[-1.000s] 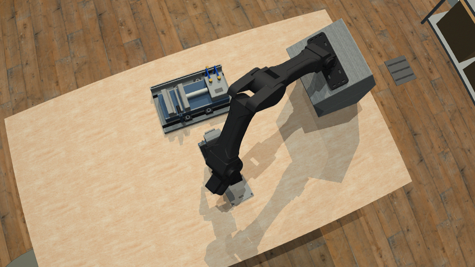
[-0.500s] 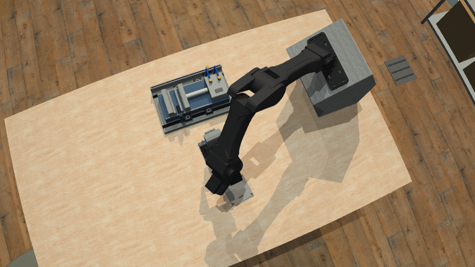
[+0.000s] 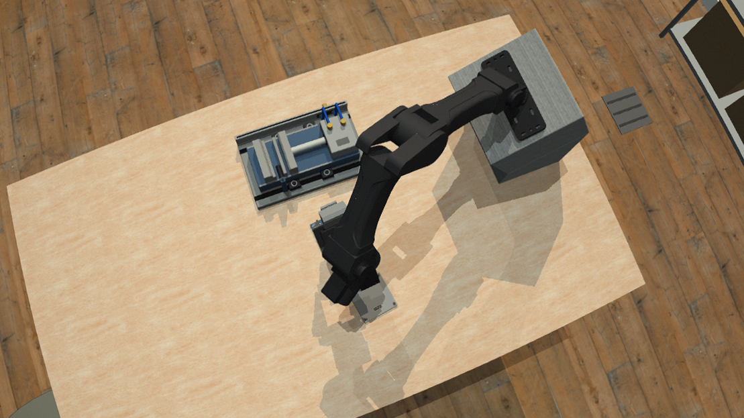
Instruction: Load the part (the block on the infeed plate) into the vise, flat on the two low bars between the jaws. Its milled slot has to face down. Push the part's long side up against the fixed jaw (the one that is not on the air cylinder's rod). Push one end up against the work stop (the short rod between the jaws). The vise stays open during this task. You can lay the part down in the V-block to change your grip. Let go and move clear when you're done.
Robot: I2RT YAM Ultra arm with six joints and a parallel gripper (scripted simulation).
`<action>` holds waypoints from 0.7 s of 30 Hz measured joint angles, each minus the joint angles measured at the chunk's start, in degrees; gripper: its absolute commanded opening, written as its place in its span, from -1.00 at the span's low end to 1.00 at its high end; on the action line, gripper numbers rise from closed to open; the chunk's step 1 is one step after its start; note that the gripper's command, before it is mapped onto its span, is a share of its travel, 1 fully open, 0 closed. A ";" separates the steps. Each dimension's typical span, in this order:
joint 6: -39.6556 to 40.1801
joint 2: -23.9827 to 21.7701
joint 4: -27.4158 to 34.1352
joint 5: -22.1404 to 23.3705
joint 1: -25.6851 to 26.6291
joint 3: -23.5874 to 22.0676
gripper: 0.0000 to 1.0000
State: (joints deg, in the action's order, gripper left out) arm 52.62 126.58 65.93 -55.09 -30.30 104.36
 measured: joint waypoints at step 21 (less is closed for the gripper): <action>0.22 0.13 -1.14 0.00 0.04 -0.83 0.62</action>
State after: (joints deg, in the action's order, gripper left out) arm 52.84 126.72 64.79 -55.09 -30.26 103.53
